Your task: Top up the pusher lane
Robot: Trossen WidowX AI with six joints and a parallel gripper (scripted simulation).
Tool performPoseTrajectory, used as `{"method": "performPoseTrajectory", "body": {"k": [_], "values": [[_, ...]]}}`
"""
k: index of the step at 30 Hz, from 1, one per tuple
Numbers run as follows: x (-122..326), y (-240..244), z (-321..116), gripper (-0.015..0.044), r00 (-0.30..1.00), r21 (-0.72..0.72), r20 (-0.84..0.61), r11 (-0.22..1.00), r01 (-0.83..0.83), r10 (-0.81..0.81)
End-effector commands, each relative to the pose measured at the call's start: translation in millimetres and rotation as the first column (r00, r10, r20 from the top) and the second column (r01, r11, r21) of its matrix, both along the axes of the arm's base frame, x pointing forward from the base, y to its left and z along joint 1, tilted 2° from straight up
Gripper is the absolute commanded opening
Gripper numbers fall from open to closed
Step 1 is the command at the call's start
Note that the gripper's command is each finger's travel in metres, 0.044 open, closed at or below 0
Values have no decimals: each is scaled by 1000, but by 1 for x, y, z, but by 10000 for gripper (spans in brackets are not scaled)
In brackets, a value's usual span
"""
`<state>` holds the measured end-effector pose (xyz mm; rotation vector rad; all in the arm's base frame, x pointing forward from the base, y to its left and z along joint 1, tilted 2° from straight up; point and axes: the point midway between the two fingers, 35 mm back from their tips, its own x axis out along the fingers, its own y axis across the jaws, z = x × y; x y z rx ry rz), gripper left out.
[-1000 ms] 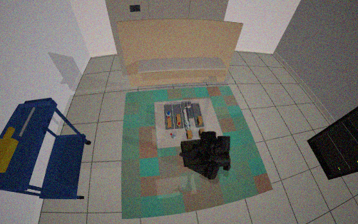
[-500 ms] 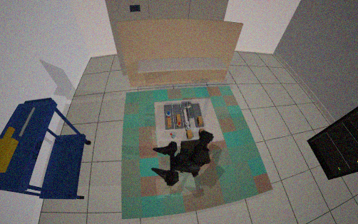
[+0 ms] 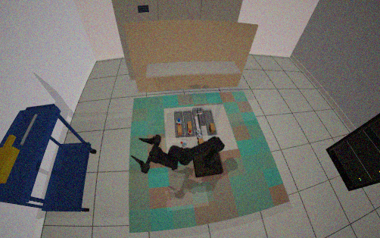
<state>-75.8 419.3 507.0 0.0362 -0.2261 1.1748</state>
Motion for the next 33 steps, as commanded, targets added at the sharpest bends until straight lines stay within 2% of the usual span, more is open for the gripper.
{"method": "performPoseTrajectory", "body": {"k": [1, 8, 16, 25, 33], "values": [[42, 20, -32, 440, 997, -102, 32, 993, 68, -65], [143, 33, -98, 440, 977, -315, 61, 925, 212, -203], [260, 0, -177, 440, 925, -547, 29, 769, 332, -379], [359, -90, -267, 440, 799, -775, -72, 537, 333, -598], [401, -205, -337, 440, 577, -909, -182, 360, 209, -796]]}}
